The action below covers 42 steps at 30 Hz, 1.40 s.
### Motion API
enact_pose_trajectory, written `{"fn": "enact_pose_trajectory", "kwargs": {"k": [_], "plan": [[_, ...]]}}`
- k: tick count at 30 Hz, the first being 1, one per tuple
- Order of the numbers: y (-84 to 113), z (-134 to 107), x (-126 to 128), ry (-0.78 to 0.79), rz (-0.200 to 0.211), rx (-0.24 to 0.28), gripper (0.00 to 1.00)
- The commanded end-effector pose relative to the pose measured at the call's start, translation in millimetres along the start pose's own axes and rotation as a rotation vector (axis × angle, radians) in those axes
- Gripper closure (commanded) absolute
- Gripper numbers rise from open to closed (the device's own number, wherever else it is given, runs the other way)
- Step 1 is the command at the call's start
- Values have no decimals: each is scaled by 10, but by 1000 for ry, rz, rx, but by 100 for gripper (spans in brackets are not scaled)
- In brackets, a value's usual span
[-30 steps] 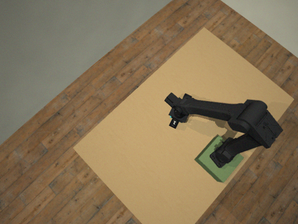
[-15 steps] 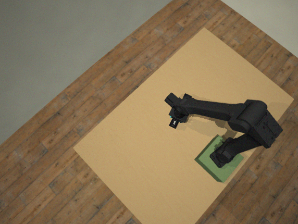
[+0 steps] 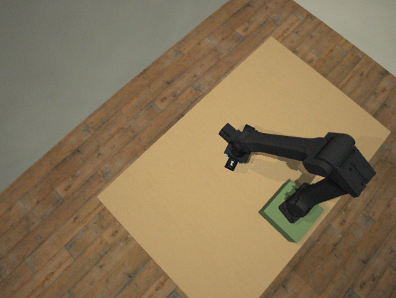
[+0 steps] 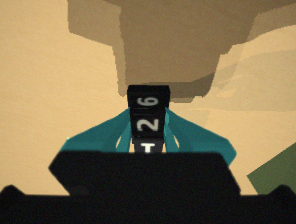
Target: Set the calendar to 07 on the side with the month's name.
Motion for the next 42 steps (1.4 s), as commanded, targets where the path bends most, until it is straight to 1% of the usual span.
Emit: {"fn": "enact_pose_trajectory", "kwargs": {"k": [1, 16, 17, 19, 20, 22, 23, 25, 26, 30, 31, 40, 42], "plan": [[-58, 3, -20, 6, -5, -3, 73], [-58, 3, -20, 6, -5, -3, 73], [-58, 3, -20, 6, -5, -3, 69], [-58, 3, -20, 6, -5, -3, 69], [-58, 3, -20, 6, -5, -3, 65], [-58, 2, -22, 6, -6, -3, 65], [-58, 2, -23, 6, -7, -3, 62], [-58, 2, -23, 6, -7, -3, 62], [-58, 2, -23, 6, -7, -3, 58], [-58, 2, -24, 6, -7, -3, 58], [-58, 2, -24, 6, -7, -3, 54], [-58, 2, -24, 6, -7, -2, 54], [-51, 1, -39, 6, -16, -2, 54]]}}
Point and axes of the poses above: the point where the finger pads meet when closed, its own y axis back along the fingers, its own x axis across the jaws, z = x × y, the point moved 8 cm from there along y, back along the fingers, and after that the axes turned 14 degrees about -y, right-handed, at the moved point
